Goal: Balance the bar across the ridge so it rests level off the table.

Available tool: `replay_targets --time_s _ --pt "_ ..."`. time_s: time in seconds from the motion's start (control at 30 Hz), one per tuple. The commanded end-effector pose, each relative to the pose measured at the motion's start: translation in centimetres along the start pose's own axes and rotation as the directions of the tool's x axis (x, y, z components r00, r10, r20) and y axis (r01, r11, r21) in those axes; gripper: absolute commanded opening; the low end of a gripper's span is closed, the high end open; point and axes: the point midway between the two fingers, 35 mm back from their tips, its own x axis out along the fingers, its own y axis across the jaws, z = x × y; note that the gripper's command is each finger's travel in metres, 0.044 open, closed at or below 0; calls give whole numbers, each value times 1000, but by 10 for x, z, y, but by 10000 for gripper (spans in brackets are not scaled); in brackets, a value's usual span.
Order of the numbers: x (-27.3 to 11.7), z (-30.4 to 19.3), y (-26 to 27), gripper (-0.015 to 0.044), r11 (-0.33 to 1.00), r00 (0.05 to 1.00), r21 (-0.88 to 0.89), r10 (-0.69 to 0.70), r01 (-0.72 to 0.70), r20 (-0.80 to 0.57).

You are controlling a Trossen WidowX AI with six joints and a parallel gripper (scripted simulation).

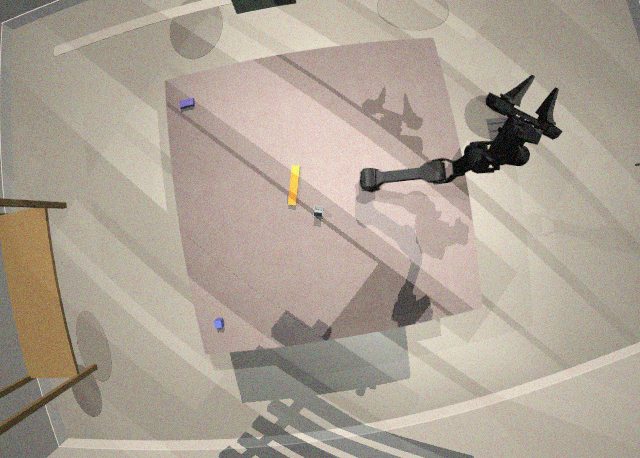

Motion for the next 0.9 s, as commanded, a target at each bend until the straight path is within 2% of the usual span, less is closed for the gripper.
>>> replay_targets --time_s 0.0,0.13,0.27,0.4,0.63,0.87 --pt "-5 36 59 315 993 990 -61 102 -96 100" --pt "-15 65 114 315 970 962 -166 209 -179 178" --pt "-25 81 149 315 961 931 -152 265 -232 252" --pt "-43 101 203 315 915 873 -259 381 -309 304" --pt "-87 113 298 315 797 744 -403 584 -450 324" --pt "-143 112 388 315 616 563 -575 771 -539 298"
